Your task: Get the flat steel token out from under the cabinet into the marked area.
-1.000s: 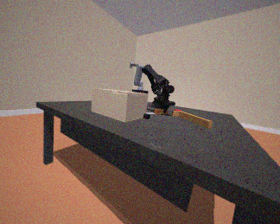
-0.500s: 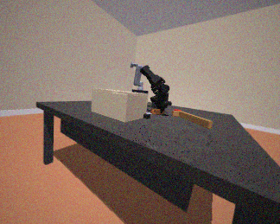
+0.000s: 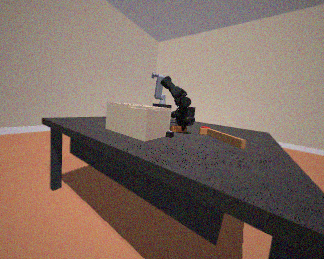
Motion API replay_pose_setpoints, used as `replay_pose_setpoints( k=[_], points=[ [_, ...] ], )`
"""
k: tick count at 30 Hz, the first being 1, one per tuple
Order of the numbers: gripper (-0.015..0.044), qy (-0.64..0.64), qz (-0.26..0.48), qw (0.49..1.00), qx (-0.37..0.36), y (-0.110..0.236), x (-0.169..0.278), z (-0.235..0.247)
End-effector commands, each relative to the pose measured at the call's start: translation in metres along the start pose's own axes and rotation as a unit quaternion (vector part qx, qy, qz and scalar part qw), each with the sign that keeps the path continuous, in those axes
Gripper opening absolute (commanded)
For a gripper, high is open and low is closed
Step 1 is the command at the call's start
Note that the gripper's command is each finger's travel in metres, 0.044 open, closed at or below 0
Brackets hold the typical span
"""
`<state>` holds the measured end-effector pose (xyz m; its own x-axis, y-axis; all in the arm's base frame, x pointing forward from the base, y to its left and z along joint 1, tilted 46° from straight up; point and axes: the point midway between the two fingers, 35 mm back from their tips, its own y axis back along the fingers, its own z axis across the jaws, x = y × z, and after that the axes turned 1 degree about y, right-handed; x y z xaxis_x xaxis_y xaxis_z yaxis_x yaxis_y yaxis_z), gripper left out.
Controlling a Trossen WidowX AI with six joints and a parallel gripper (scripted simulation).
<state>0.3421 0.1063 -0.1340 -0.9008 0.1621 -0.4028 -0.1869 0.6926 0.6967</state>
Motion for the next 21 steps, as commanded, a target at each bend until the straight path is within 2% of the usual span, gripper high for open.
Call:
replay_pose_setpoints(
  k=[1,21],
  points=[
    [0.0000,-0.005,-0.002,1.000,0.000,0.000,-0.012,-0.001],
    [0.0000,-0.005,-0.003,1.000,0.000,-0.001,-0.030,-0.005]
  ],
)
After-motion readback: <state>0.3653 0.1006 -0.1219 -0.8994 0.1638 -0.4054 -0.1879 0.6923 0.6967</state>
